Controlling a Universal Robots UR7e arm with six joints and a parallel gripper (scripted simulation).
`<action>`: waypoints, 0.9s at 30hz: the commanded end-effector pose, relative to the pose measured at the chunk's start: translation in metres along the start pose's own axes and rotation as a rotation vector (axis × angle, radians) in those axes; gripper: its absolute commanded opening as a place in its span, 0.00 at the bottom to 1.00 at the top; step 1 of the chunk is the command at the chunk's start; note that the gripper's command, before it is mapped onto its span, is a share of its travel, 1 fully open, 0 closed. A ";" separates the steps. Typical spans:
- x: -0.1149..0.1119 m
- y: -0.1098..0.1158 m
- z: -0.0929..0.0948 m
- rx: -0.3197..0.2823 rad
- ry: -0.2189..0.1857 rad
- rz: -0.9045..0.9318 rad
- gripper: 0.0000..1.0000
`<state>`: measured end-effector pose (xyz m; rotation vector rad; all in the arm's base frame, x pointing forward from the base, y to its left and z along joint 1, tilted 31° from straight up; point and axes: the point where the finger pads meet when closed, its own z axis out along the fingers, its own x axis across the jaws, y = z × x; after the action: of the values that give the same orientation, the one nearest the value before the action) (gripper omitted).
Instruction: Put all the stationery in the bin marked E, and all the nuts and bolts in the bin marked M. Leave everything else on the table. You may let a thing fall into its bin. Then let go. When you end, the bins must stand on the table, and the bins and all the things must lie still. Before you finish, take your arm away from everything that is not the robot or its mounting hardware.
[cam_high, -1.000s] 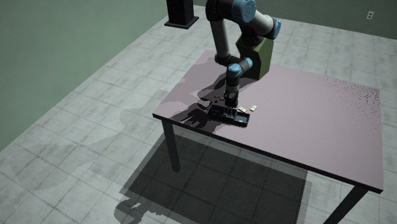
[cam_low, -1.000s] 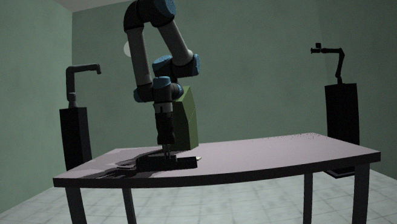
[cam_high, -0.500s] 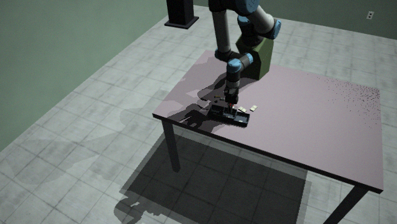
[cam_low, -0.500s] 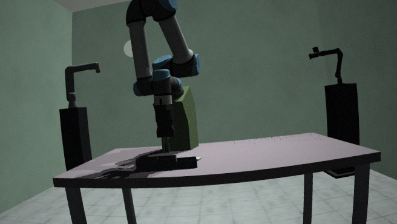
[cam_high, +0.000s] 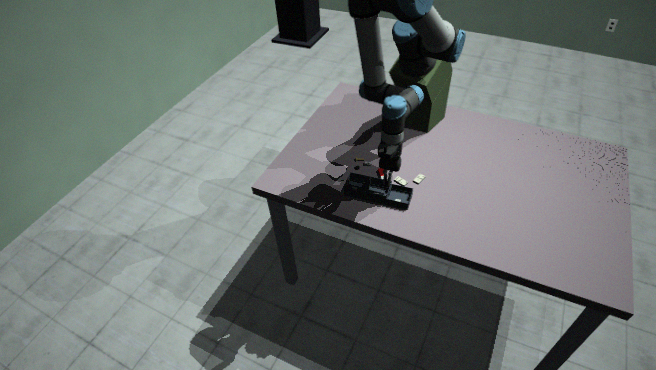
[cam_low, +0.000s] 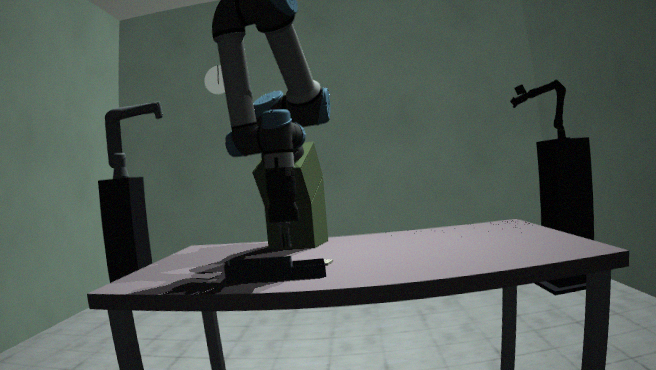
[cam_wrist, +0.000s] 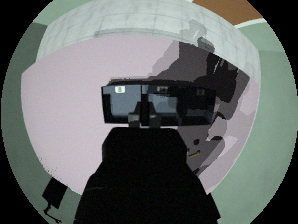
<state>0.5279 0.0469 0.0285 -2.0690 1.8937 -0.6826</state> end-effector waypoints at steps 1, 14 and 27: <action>-0.023 0.000 0.000 0.001 0.001 0.000 0.31; -0.058 0.000 0.000 0.001 0.001 0.000 0.31; -0.058 0.000 0.029 0.001 0.001 0.000 0.31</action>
<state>0.5369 0.1008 -0.0026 -2.0699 1.8952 -0.6821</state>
